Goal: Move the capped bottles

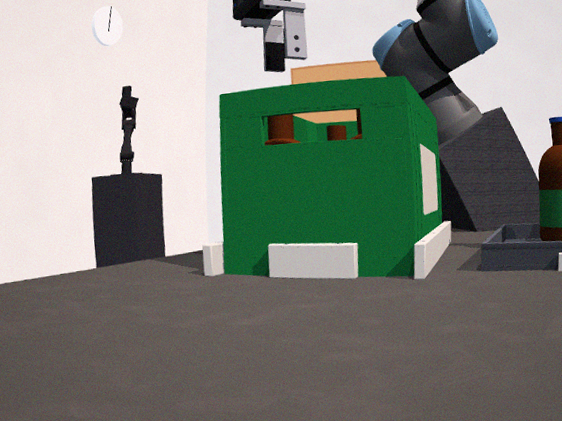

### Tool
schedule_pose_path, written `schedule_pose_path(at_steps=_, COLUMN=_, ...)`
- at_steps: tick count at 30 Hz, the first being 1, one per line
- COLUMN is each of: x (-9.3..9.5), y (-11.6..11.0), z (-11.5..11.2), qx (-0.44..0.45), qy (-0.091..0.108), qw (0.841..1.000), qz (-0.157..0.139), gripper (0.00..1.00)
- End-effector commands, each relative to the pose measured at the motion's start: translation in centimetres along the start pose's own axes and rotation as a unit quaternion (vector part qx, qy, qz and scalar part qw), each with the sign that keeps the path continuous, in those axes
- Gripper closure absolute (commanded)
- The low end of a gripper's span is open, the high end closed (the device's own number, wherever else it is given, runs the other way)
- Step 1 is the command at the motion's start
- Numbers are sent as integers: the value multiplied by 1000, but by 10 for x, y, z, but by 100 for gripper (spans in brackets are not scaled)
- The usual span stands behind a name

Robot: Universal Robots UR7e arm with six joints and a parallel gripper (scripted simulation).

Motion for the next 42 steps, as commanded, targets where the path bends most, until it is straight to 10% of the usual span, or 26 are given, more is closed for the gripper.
schedule_pose_path(at_steps=1, x=-1, y=-3, z=-3, qx=1, qy=-1, qw=1000, qz=-2, gripper=0)
schedule_pose_path(at_steps=42, x=25, y=-2, z=-4, qx=1, qy=-1, qw=1000, qz=-4, gripper=0)
Point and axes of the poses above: the point where the finger pads meet when closed, its own x axis out along the fingers, its own z axis across the jaws, y = z × x, the point moved 2 cm from there along -x, back along the fingers, and after that the axes turned 10 degrees about -x, right-handed, at the moved point
